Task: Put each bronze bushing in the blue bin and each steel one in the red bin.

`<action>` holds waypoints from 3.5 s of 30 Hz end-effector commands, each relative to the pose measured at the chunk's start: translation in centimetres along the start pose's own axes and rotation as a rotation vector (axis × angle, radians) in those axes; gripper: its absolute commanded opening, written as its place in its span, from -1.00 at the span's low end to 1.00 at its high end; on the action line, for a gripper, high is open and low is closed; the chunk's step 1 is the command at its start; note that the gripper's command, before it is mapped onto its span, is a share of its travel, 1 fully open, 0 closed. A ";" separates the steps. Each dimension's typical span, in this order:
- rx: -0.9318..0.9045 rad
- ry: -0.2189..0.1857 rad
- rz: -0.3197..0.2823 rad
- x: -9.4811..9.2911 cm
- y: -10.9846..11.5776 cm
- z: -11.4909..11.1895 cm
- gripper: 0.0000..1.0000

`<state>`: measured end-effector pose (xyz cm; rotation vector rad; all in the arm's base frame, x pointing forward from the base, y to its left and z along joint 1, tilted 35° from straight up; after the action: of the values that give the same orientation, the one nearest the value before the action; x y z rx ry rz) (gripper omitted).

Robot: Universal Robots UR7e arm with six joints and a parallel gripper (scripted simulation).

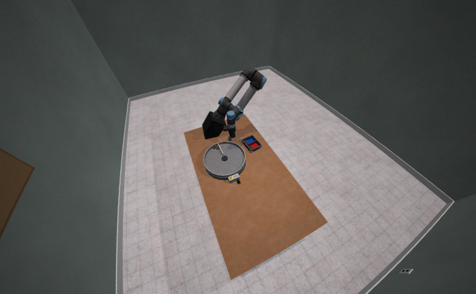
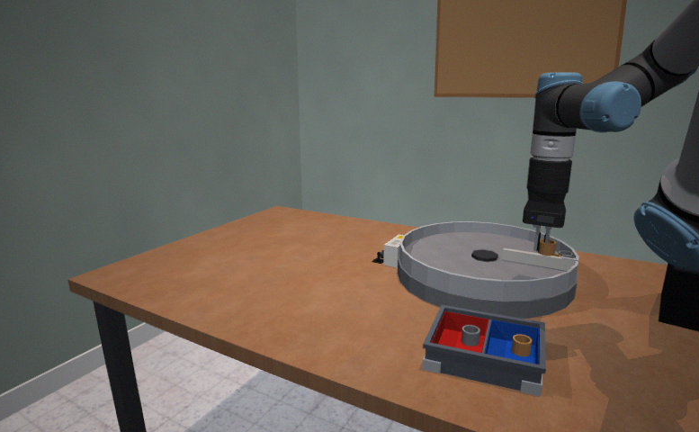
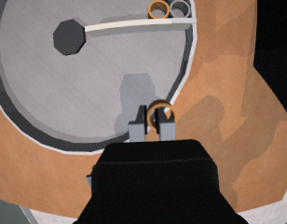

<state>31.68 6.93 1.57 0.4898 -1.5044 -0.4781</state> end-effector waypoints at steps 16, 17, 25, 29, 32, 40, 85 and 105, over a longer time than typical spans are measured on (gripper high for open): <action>-0.001 -0.001 0.003 0.4 10.4 1.6 -1.00; -0.001 -0.001 0.003 0.4 11.5 1.8 -1.00; -0.001 0.000 0.003 0.4 14.7 2.3 -1.00; -0.001 0.000 0.003 0.4 17.9 2.8 -1.00; -0.001 0.000 0.003 0.4 20.0 3.1 -1.00; -0.001 0.000 0.003 0.4 24.3 3.8 -1.00; -0.001 0.000 0.002 -4.9 25.3 3.9 -1.00; -0.001 0.000 0.002 -7.6 25.3 3.9 -1.00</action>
<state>27.51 31.83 10.21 0.4880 -1.5029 -0.4771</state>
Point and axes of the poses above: the point where the finger pads meet when closed, its own x axis back along the fingers, its own z axis across the jaws, y = z × x, the point moved 3 cm from there along x, back along the fingers, and after that the axes turned 9 degrees about -x, right-handed, at the moved point
